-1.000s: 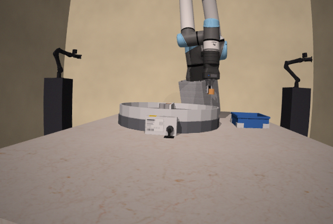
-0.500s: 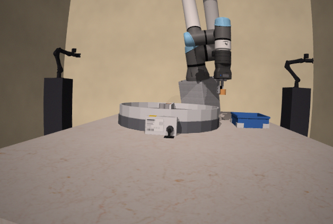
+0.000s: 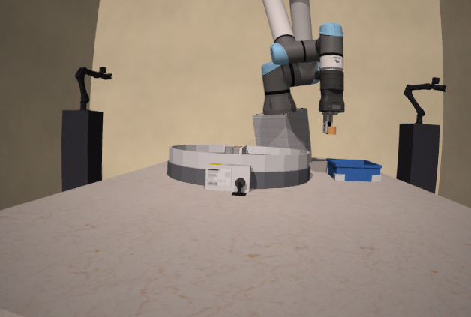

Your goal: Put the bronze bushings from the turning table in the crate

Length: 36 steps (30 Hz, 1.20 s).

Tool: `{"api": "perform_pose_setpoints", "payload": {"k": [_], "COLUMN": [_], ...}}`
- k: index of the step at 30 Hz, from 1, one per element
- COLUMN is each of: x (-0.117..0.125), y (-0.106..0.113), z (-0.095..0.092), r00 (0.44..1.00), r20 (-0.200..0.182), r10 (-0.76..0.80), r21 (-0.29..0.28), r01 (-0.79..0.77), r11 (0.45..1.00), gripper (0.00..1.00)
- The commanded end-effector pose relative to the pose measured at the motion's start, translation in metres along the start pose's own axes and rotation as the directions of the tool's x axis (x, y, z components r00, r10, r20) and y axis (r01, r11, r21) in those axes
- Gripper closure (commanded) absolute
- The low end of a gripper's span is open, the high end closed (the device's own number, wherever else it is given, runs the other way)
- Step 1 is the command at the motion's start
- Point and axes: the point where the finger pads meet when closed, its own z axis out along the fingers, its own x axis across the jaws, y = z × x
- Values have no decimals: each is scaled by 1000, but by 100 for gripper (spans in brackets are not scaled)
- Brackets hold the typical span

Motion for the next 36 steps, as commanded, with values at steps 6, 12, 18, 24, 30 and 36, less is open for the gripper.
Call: {"api": "perform_pose_setpoints", "payload": {"k": [6, 12, 18, 24, 30, 36], "x": [27, 45, 45, 45, 45, 45], "y": [24, 38, 38, 39, 40, 40], "z": [0, 0, 0, 20, 25, 25], "r00": [1000, 1000, 1000, 1000, 1000, 1000], "r20": [1, 1, 1, 1, 2, 2], "r10": [1, 1, 1, 2, 3, 3], "r21": [0, 0, 0, 1, 2, 2], "r01": [-1, -1, -1, -2, -3, -3], "r11": [1000, 1000, 1000, 1000, 1000, 1000], "gripper": [100, 100, 100, 100, 100, 100]}}
